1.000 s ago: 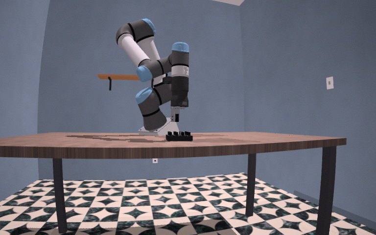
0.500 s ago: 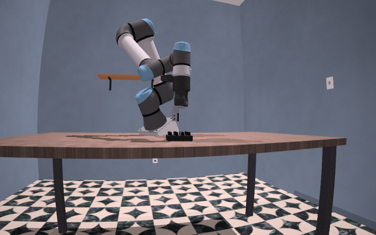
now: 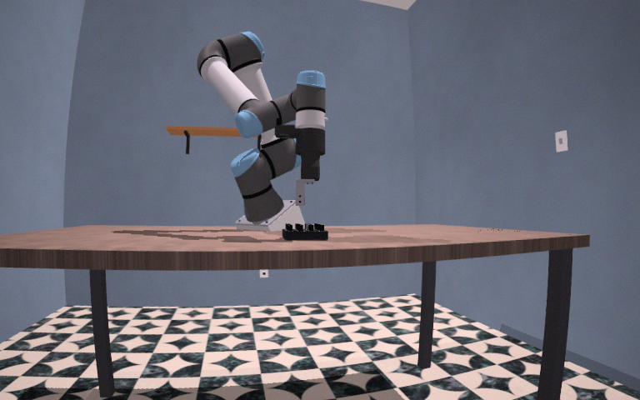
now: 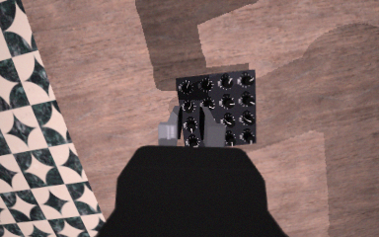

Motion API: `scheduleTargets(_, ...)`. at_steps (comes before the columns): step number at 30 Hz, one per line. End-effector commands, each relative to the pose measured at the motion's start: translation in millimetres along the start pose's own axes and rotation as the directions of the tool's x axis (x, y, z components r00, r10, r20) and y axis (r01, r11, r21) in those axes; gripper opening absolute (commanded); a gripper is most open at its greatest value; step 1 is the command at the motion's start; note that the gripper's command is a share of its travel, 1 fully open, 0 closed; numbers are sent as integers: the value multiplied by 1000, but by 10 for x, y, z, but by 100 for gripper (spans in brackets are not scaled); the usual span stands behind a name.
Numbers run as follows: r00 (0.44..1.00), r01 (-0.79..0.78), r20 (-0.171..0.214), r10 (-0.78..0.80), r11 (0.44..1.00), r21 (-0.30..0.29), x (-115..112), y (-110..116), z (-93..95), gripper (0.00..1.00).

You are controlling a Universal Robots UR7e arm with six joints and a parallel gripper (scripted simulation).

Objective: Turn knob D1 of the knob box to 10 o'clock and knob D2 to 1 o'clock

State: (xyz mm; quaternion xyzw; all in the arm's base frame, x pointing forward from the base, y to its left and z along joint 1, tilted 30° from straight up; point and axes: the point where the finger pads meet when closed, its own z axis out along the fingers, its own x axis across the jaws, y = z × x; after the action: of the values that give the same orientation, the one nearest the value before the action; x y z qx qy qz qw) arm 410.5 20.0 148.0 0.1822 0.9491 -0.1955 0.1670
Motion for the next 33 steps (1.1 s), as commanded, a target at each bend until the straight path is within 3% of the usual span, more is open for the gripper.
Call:
scheduleTargets(1,999,49,1,-49,999,-2,-14,8,-7,46)
scheduleTargets(33,995,100,2,-100,995,-1,-26,17,-10,46)
